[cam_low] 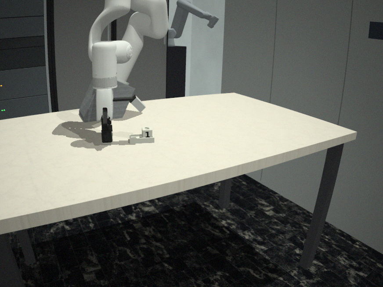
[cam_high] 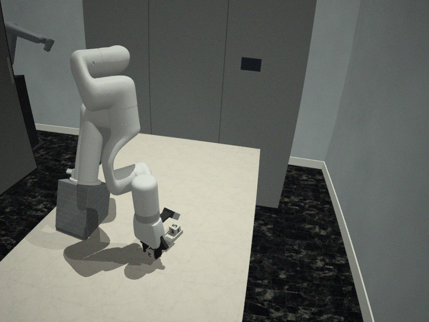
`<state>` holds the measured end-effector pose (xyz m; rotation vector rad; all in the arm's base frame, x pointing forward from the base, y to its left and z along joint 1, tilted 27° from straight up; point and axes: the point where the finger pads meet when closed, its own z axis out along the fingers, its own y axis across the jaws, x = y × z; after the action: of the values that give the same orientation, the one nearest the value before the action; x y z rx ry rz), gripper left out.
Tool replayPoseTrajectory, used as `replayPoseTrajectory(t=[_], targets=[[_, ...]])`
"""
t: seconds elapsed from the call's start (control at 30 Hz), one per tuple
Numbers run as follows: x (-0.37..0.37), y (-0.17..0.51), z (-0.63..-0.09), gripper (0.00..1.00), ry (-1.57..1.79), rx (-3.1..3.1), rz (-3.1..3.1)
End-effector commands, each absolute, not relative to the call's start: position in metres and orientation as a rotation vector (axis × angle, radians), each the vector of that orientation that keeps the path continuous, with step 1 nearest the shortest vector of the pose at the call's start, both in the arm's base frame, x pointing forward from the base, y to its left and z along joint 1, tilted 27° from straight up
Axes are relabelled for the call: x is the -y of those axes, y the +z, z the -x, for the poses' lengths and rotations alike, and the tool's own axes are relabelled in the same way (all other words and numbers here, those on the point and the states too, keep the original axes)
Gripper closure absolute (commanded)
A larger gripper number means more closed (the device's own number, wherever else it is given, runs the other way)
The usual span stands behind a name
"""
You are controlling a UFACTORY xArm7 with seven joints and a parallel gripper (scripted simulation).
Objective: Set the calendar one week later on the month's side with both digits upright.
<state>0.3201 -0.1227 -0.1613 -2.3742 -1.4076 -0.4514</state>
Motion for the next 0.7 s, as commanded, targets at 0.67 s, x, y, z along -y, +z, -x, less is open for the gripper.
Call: replayPoseTrajectory(t=[0.67], targets=[[0.1243,-0.1608,-0.3209,0.71,-0.452,1.408,2.378]])
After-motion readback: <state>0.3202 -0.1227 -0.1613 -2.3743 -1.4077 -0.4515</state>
